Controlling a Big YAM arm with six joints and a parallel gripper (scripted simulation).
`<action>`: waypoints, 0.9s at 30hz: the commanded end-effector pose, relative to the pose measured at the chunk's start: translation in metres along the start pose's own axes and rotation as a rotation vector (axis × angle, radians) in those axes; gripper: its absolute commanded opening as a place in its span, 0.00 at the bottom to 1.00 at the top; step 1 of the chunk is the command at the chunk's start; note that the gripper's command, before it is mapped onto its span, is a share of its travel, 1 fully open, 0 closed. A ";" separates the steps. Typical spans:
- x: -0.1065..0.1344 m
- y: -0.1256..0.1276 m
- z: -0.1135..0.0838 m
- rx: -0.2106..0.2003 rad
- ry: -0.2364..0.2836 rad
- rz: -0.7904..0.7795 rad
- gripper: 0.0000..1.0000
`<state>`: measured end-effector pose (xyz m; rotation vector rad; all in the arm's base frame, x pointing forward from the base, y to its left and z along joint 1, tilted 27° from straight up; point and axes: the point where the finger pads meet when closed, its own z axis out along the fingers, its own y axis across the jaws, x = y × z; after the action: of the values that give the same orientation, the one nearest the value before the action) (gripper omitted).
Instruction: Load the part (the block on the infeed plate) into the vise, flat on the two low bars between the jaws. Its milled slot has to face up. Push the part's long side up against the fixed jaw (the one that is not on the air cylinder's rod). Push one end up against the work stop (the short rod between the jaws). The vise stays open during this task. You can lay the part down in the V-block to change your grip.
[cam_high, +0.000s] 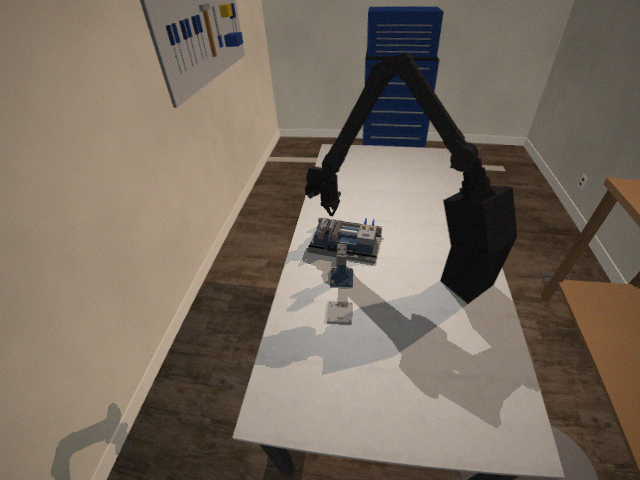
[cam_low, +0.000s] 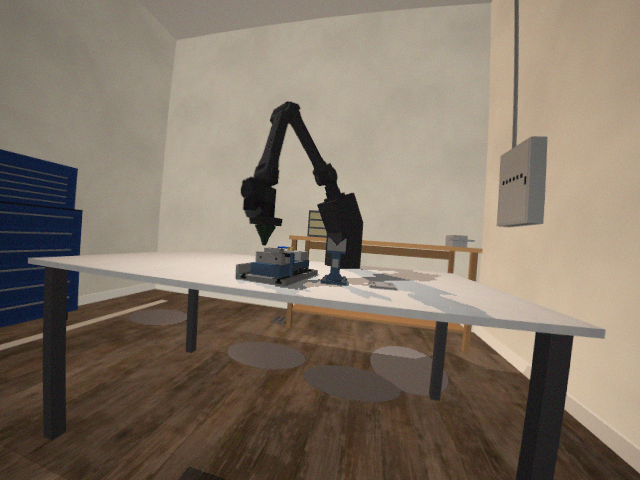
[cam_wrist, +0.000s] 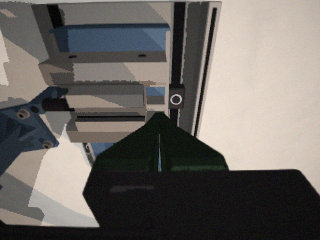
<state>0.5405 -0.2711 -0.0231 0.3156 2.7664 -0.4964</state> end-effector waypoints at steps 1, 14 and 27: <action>-0.002 0.003 0.008 -0.003 -0.004 -0.007 0.00; -0.004 0.001 0.008 -0.001 -0.008 -0.006 0.00; -0.009 -0.004 0.010 0.003 -0.017 -0.002 0.00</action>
<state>0.5409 -0.2713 -0.0248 0.3155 2.7655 -0.4966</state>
